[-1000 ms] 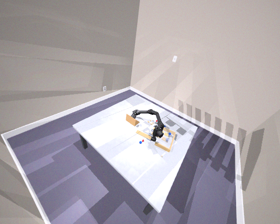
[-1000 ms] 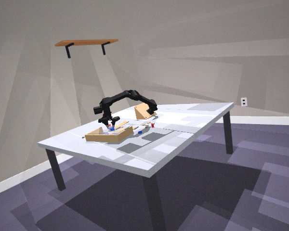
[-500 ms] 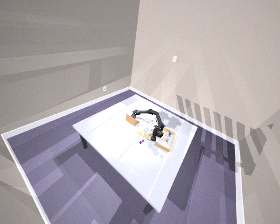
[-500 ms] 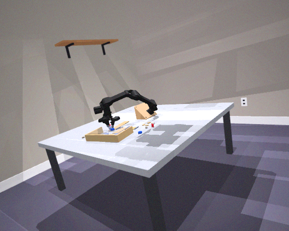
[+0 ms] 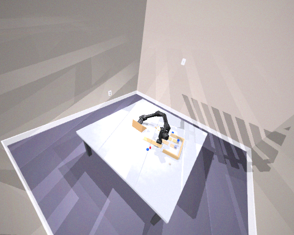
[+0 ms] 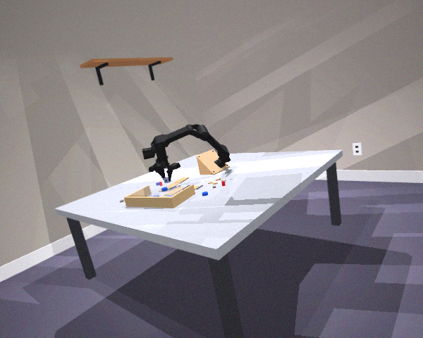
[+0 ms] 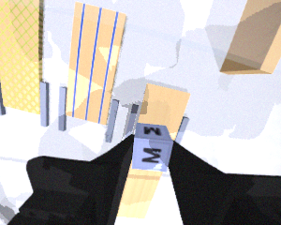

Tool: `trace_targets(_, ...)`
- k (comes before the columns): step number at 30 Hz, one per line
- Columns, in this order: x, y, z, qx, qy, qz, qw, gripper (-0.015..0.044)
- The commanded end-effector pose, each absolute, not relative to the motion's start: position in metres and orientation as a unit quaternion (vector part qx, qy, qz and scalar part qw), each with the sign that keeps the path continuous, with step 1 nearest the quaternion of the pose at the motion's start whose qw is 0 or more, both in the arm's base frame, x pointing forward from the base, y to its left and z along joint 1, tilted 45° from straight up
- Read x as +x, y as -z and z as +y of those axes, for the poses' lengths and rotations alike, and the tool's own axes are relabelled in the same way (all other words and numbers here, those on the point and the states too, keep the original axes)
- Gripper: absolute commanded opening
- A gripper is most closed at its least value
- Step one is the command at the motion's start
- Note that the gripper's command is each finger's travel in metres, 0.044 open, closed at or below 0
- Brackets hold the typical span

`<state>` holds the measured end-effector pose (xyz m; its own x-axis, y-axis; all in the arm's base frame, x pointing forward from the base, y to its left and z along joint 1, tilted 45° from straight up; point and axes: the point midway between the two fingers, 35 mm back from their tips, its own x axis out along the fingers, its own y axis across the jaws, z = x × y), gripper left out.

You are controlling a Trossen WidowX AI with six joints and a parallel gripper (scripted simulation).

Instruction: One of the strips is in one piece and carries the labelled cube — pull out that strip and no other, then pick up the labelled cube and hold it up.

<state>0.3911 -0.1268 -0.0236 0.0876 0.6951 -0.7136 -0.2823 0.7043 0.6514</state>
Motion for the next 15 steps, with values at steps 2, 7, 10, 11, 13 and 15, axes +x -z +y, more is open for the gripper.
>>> trace_targets(2,0.373,0.016,-0.129,0.177,-0.342,0.585,0.714,0.0000)
trace_targets(7,0.371,0.015,-0.129,0.177,-0.342,0.585,0.714,0.0000)
trace_targets(10,0.363,0.014,-0.128,0.177,-0.342,0.585,0.714,0.0000)
trace_targets(11,0.360,0.014,-0.127,0.177,-0.342,0.585,0.714,0.0000)
trace_targets(13,0.354,0.013,-0.126,0.177,-0.342,0.585,0.714,0.0000)
trace_targets(15,0.347,0.012,-0.125,0.177,-0.342,0.586,0.713,0.0000)
